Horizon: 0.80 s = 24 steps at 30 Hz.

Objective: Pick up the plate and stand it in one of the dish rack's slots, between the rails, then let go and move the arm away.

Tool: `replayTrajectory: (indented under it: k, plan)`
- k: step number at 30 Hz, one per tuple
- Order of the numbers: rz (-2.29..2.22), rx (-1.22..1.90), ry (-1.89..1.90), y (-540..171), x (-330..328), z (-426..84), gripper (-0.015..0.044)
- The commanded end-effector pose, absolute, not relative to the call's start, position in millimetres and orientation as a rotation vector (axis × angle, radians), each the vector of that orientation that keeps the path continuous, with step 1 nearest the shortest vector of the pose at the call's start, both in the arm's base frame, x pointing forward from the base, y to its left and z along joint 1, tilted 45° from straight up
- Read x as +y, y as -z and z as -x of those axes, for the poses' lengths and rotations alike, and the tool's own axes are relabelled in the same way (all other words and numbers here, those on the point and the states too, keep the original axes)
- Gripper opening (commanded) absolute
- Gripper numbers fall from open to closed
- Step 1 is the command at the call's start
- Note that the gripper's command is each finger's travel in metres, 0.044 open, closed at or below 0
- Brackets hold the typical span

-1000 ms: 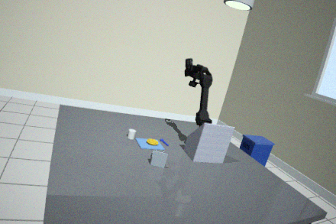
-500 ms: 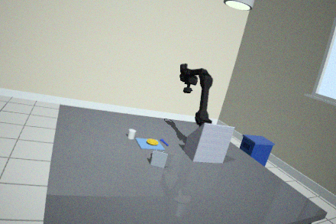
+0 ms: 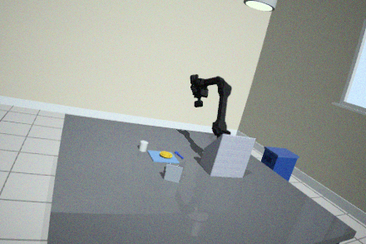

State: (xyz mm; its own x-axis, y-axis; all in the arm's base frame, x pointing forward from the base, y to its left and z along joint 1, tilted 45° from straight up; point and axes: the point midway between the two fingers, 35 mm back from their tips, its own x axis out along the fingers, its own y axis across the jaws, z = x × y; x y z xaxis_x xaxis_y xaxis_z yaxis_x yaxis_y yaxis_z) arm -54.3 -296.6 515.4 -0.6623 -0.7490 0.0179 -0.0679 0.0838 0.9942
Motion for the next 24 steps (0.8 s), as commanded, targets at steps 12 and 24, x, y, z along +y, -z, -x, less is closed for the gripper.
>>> replayTrajectory:
  k: [12, 24]
  plan:
    - [-0.876, -1.321, 1.783, -456, -343, -20, 0.0400]
    - [-0.860, -0.855, 1.838, -401, -359, -87, 0.0400]
